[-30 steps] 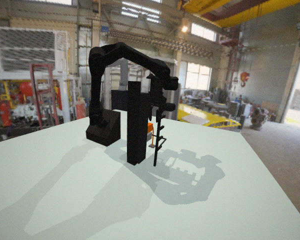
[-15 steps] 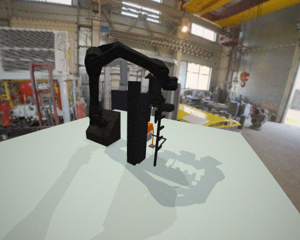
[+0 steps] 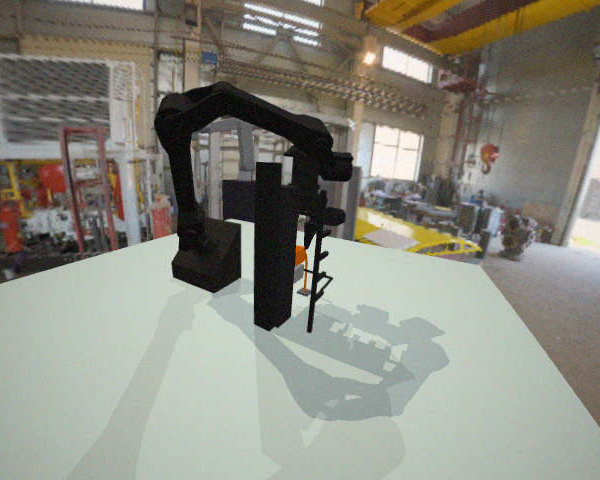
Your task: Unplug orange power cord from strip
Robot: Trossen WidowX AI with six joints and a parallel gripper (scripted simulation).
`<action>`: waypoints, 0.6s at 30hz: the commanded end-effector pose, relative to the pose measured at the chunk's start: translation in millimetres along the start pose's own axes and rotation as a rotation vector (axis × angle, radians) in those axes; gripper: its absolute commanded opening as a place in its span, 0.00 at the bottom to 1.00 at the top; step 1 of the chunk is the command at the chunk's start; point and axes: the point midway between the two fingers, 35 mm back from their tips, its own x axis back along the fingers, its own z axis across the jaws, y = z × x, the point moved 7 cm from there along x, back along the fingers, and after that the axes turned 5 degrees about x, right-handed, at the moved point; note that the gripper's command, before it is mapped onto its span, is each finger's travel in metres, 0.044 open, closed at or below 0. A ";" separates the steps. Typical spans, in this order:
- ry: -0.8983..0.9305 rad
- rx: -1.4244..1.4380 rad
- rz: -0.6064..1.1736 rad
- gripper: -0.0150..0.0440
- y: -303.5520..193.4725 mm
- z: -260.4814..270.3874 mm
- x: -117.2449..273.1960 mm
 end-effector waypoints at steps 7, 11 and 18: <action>-0.003 0.006 0.003 0.53 -2.5 0.9 -7.5; -0.003 0.006 0.003 0.53 -2.5 1.0 -11.6; 0.001 0.001 0.001 0.32 -2.6 0.6 -9.4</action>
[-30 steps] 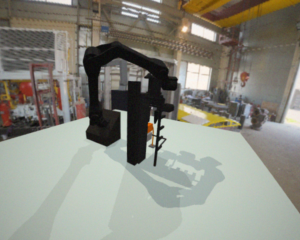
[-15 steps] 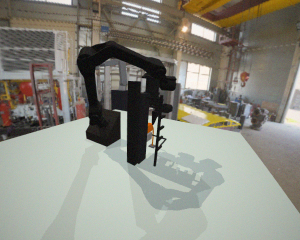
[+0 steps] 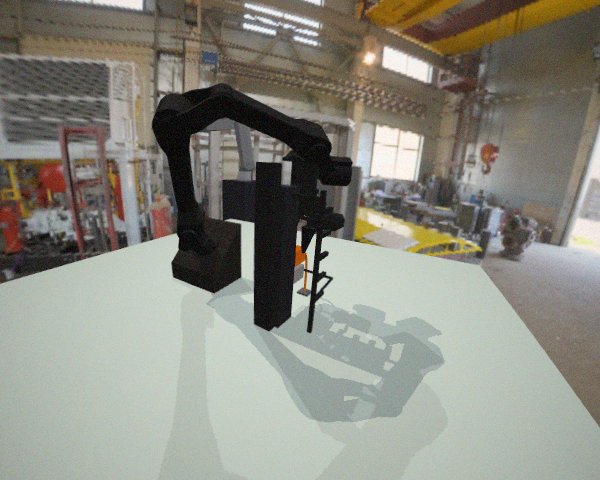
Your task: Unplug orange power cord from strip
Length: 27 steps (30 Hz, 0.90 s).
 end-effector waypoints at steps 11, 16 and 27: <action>0.000 0.000 -0.001 0.25 3.8 -0.8 0.6; -0.001 0.000 -0.002 0.25 11.3 -2.2 1.1; -0.002 0.001 -0.003 0.25 28.5 -4.5 2.6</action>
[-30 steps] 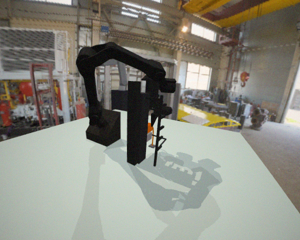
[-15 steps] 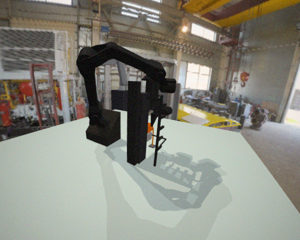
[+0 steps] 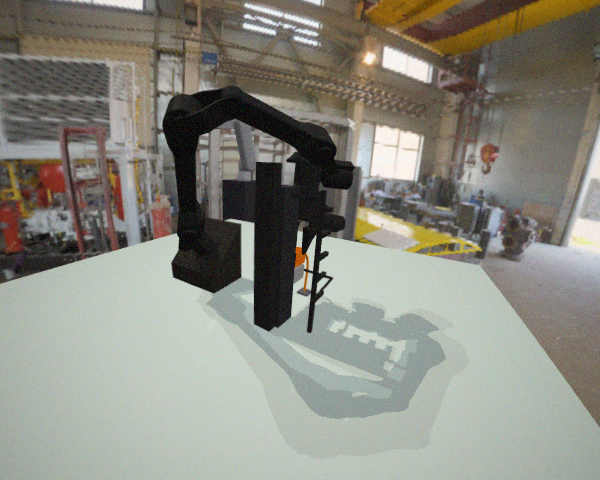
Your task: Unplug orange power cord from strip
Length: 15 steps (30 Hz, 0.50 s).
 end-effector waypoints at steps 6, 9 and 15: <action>-0.016 -0.004 -0.059 0.25 30.0 -3.3 10.2; -0.017 -0.004 -0.059 0.25 34.8 -3.5 11.4; -0.017 -0.003 -0.059 0.25 44.4 -3.7 13.6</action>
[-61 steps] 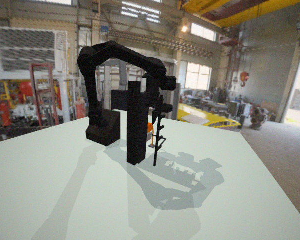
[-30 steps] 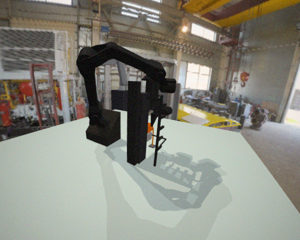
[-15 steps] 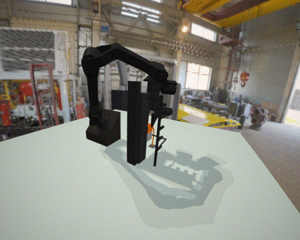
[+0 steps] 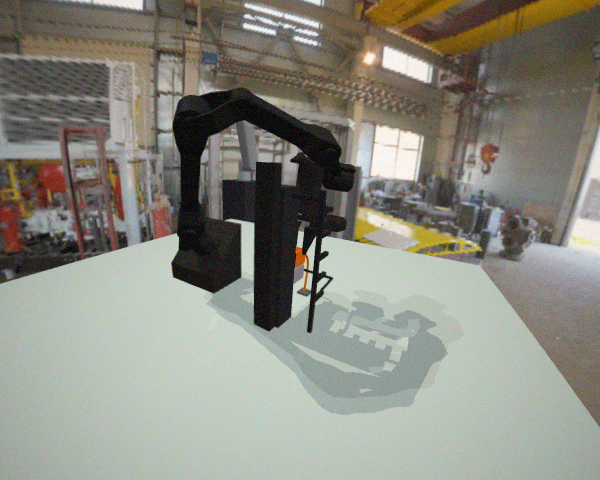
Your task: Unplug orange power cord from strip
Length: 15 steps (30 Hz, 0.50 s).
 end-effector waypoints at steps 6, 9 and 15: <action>-0.034 -0.014 -0.112 0.25 46.1 -1.3 19.1; -0.035 -0.013 -0.111 0.34 44.1 -1.0 16.9; -0.035 -0.013 -0.110 0.61 38.8 -0.7 13.0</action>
